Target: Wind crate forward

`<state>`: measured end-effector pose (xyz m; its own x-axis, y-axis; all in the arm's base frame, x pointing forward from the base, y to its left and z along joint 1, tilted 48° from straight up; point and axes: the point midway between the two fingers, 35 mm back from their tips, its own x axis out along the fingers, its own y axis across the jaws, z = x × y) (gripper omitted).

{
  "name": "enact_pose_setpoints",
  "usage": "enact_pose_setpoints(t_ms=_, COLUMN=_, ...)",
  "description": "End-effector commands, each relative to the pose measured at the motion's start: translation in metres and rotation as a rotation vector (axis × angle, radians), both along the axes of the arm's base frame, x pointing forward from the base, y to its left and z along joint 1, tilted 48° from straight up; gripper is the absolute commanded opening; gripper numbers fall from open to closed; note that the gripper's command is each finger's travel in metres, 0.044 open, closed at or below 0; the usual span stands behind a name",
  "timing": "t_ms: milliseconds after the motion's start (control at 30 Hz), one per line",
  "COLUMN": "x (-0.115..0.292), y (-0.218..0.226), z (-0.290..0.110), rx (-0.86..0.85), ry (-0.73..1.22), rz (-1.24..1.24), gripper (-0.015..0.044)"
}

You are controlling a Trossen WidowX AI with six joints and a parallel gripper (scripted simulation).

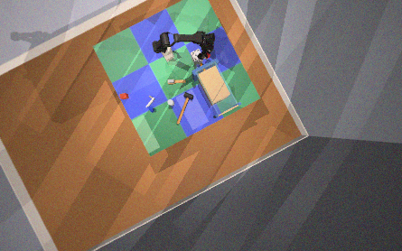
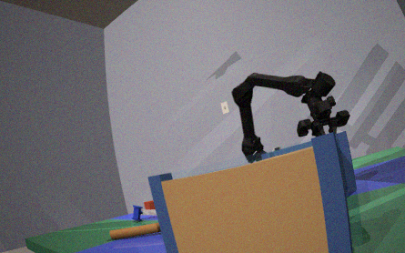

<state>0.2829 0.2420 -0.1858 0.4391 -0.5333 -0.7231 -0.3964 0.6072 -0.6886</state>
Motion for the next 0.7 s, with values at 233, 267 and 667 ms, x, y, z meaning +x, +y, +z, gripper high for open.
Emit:
enact_pose_setpoints(t_ms=233, x=-0.025, y=0.013, z=-0.013, rx=0.013, ry=0.037, rz=0.014, gripper=0.0000)
enact_pose_setpoints(t_ms=267, x=-0.026, y=0.013, z=-0.014, rx=0.013, ry=0.037, rz=0.014, gripper=0.0000)
enact_pose_setpoints(t_ms=667, x=-0.038, y=0.018, z=-0.019, rx=0.014, ry=0.038, rz=0.014, gripper=0.0000)
